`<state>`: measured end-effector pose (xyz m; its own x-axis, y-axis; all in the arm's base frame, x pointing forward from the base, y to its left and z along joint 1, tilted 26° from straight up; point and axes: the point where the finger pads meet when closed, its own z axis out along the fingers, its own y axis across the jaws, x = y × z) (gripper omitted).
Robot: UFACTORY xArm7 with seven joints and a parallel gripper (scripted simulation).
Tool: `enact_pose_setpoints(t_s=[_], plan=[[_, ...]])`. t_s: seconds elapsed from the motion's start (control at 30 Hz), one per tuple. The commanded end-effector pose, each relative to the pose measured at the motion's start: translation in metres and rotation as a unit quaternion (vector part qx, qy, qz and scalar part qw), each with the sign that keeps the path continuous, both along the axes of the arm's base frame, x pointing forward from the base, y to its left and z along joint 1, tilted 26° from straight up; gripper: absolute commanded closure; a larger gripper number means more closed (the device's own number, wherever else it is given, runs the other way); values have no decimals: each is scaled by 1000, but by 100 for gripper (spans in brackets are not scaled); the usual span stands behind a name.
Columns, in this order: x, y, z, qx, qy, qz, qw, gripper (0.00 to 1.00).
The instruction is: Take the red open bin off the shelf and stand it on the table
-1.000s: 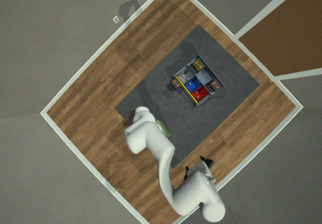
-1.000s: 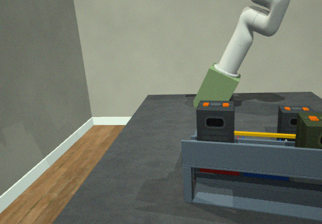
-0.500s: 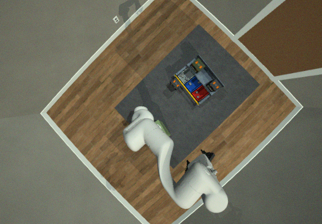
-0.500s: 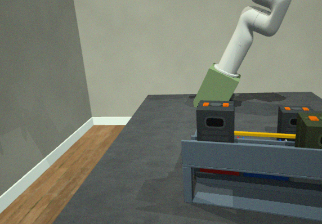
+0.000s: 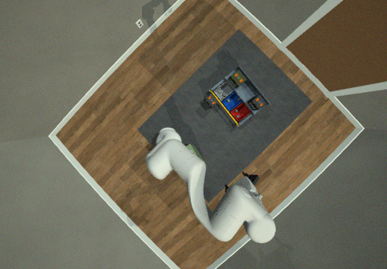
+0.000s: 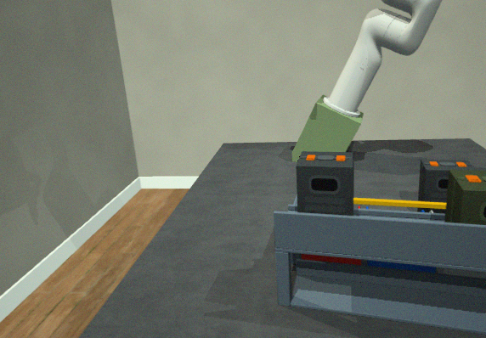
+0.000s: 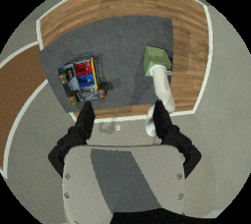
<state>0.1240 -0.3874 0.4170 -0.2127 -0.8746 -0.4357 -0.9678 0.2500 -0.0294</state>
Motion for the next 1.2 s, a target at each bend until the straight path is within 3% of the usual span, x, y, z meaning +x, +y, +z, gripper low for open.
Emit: enact_pose_setpoints(t_s=[0.0, 0.33, 0.5, 0.9, 1.07, 1.17], plan=[[26, 13, 11, -3, -1, 0, 1000, 0], [26, 13, 11, -3, -1, 0, 1000, 0], [67, 35, 27, -3, -1, 0, 1000, 0], [67, 35, 27, -3, -1, 0, 1000, 0], [108, 57, 43, -3, -1, 0, 1000, 0], [108, 57, 43, -3, -1, 0, 1000, 0]])
